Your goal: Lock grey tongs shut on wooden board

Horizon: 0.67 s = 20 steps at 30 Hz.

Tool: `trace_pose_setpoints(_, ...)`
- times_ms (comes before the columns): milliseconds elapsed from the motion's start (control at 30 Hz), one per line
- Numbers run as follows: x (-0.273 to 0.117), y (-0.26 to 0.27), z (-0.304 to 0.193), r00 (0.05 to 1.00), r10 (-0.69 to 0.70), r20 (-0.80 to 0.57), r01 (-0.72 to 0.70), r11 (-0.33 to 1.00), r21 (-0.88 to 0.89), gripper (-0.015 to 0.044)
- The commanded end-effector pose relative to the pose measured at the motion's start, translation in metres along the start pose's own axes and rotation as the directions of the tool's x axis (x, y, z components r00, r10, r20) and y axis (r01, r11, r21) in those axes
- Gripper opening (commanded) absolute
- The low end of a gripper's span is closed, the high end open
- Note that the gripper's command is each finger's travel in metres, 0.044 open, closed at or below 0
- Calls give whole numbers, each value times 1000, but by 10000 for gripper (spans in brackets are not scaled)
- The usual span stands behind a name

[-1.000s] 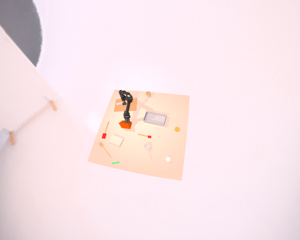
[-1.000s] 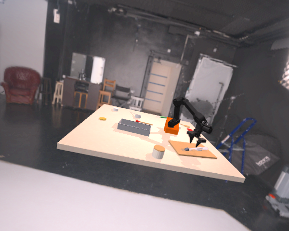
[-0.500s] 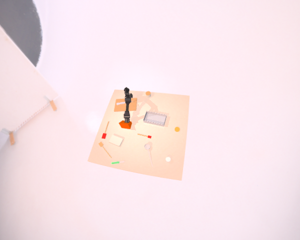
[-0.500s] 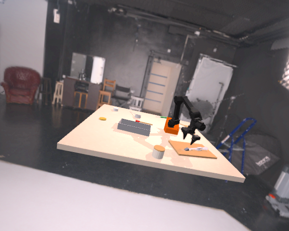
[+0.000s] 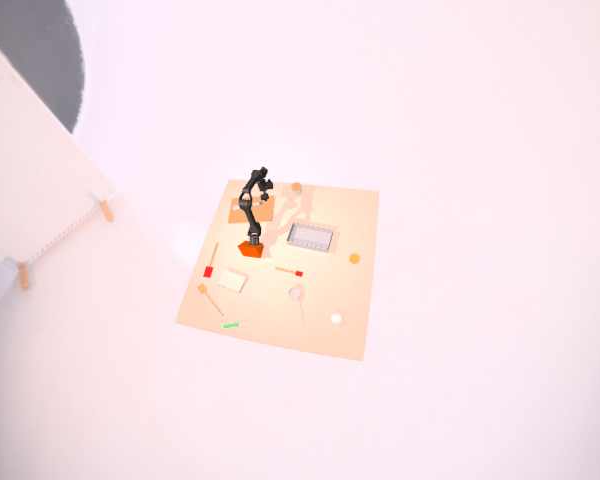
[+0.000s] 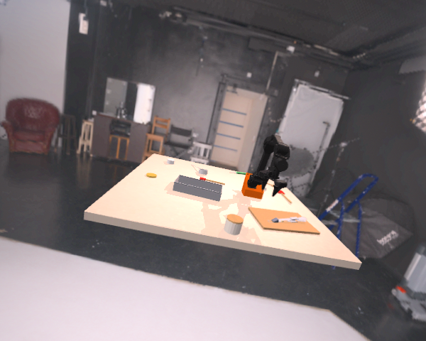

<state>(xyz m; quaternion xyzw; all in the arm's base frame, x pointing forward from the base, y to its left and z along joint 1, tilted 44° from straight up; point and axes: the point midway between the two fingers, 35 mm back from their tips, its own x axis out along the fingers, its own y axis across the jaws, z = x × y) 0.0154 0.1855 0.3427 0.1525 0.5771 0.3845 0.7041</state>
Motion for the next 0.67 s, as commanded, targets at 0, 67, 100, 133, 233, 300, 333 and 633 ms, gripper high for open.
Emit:
trace_pose_setpoints(0,-15,0,0,1000,3,-1,-3,1000,-3,440)
trace_pose_setpoints(67,-29,0,-1,1000,2,2,-2,1000,0,440)
trace_pose_setpoints(100,-37,-1,-2,1000,2,3,-2,1000,2,440)
trace_pose_setpoints(133,-42,-2,-2,1000,1,4,-2,1000,3,440)
trace_pose_setpoints(233,-43,-2,-2,1000,1,4,-1,1000,3,440)
trace_pose_setpoints(300,-43,-2,-2,1000,1,4,-1,1000,3,440)
trace_pose_setpoints(333,-43,-2,-2,1000,1,4,-1,1000,3,440)
trace_pose_setpoints(633,-43,-2,-2,1000,1,4,-1,1000,3,440)
